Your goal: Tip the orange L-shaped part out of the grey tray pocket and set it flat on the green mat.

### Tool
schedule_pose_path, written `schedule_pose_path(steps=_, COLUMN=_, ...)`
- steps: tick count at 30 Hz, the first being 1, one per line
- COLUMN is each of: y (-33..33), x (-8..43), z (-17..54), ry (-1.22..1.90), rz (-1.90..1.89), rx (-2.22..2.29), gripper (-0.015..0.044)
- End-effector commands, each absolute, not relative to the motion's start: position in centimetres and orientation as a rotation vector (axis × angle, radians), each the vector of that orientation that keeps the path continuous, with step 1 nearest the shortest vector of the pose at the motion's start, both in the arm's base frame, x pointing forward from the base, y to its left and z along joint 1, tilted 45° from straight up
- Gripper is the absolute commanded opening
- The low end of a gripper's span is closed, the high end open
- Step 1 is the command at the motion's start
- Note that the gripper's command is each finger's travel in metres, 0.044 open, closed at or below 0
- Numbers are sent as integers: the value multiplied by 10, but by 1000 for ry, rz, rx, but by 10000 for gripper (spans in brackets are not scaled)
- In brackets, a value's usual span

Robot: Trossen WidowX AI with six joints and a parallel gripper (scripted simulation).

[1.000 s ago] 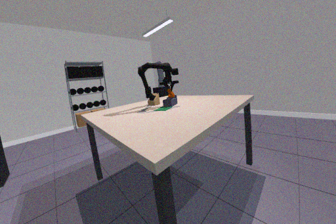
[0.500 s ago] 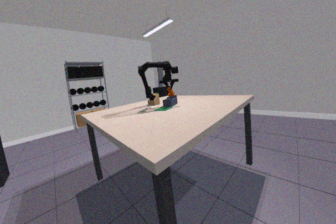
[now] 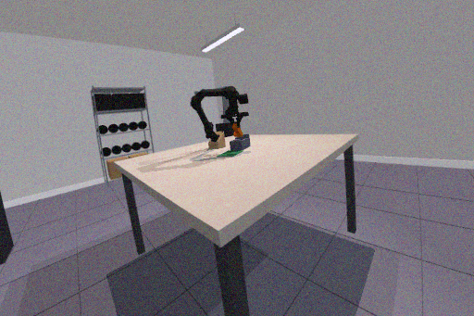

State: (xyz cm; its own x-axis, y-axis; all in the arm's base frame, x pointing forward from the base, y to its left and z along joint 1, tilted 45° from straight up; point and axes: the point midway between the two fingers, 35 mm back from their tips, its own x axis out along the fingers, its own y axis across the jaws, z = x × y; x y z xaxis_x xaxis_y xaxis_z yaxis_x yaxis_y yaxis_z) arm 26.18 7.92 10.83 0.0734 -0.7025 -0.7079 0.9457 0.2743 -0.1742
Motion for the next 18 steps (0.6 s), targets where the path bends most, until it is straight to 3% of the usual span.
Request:
schedule_pose_path(steps=1, y=65, x=267, z=125, ry=791, rz=-1275, rx=374, gripper=0)
schedule_pose_path(steps=18, y=12, x=284, z=180, ry=789, rz=-1275, rx=373, gripper=0)
